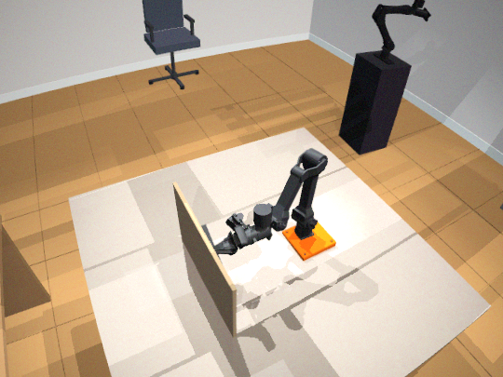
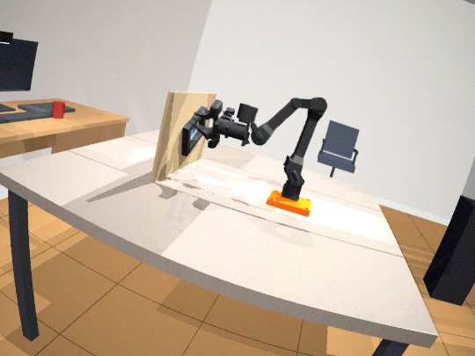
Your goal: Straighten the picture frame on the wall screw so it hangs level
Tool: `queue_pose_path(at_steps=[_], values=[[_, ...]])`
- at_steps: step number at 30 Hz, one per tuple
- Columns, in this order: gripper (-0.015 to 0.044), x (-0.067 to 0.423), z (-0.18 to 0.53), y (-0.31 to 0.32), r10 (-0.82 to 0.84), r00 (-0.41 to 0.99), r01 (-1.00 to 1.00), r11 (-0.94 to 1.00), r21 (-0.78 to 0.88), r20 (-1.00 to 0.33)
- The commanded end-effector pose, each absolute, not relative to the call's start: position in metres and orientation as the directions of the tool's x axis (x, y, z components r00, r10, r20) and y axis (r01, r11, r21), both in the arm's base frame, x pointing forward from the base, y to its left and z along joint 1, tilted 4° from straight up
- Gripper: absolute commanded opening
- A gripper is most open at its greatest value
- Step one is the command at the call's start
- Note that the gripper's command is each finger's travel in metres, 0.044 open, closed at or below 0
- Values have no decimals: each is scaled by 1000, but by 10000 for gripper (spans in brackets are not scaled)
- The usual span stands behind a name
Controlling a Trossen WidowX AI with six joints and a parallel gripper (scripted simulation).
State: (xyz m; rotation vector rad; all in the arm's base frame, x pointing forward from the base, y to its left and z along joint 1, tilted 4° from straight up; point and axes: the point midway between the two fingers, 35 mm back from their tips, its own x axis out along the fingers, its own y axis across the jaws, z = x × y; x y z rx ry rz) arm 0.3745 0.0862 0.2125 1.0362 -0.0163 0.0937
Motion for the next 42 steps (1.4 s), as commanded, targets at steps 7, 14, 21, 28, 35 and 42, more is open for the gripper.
queue_pose_path(at_steps=[7,14,21,28,35,42], values=[[260,375,213,87,73,996,-88,502,860,59],[234,375,213,87,73,996,-88,502,860,59],[89,375,213,87,73,996,-88,502,860,59],[43,375,213,87,73,996,-88,502,860,59],[0,375,213,87,73,996,-88,502,860,59],[0,375,213,87,73,996,-88,502,860,59]])
